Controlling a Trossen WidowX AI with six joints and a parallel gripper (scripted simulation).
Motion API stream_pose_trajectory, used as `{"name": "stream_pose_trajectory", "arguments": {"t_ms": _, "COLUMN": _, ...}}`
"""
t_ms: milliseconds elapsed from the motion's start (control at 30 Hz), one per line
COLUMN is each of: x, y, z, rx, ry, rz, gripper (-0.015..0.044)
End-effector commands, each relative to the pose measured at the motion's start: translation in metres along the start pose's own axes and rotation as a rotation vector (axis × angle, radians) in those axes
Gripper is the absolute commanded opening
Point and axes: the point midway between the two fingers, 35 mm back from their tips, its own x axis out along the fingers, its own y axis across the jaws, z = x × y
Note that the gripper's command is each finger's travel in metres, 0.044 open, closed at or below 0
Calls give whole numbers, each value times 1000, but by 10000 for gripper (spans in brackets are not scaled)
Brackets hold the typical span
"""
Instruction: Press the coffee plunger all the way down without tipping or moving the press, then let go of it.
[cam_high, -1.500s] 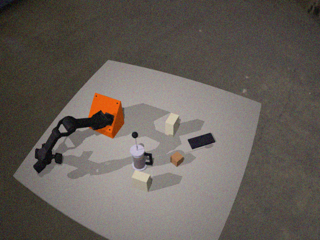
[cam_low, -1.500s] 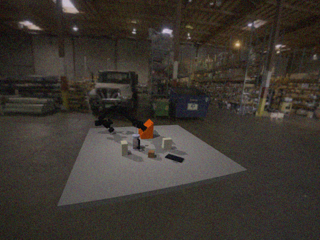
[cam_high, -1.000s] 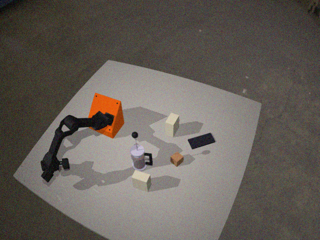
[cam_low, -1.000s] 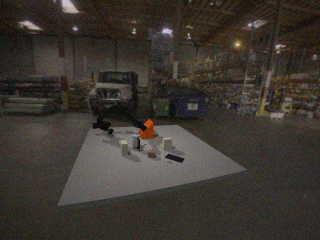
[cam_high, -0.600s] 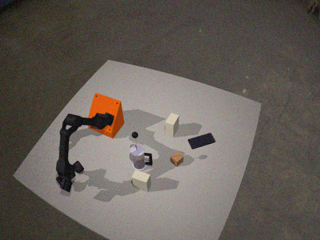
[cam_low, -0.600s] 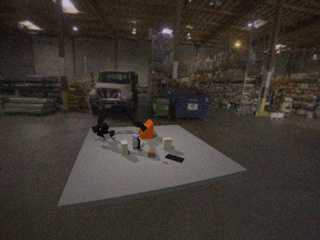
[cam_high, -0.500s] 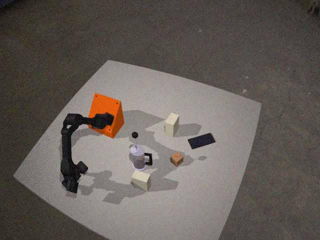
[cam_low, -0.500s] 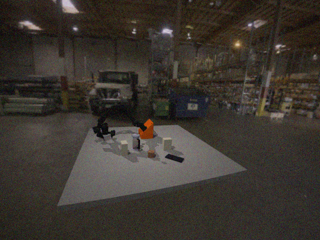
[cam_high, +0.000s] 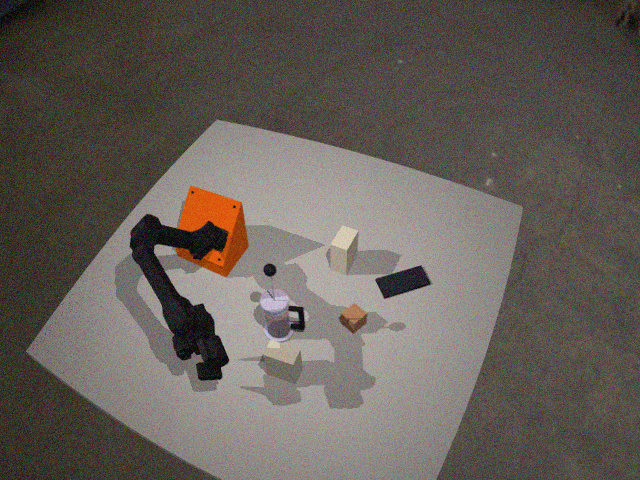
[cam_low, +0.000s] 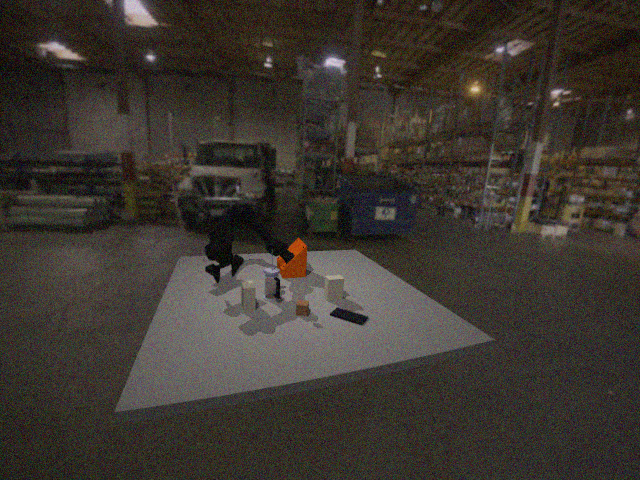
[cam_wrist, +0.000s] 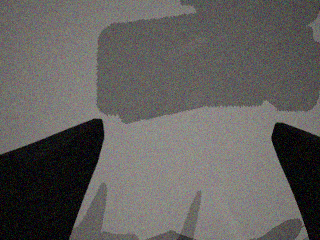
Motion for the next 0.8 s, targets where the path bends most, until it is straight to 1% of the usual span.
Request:
{"name": "stream_pose_trajectory", "arguments": {"t_ms": 0, "x": -31, "y": -4, "z": -33, "rx": -205, "ry": 47, "rz": 97, "gripper": 440}}
{"name": "stream_pose_trajectory", "arguments": {"t_ms": 200, "x": -82, "y": -16, "z": -84, "rx": -543, "ry": 65, "rz": 273, "gripper": 440}}
{"name": "stream_pose_trajectory", "arguments": {"t_ms": 533, "x": -167, "y": -69, "z": -137, "rx": -1012, "ry": 29, "rz": 624, "gripper": 440}}
{"name": "stream_pose_trajectory", "arguments": {"t_ms": 633, "x": -188, "y": -89, "z": -145, "rx": -1153, "ry": -15, "rz": 732, "gripper": 440}}
{"name": "stream_pose_trajectory", "arguments": {"t_ms": 700, "x": -194, "y": -96, "z": -148, "rx": -1210, "ry": -23, "rz": 769, "gripper": 440}}
{"name": "stream_pose_trajectory", "arguments": {"t_ms": 767, "x": -195, "y": -97, "z": -149, "rx": -1208, "ry": -17, "rz": 770, "gripper": 440}}
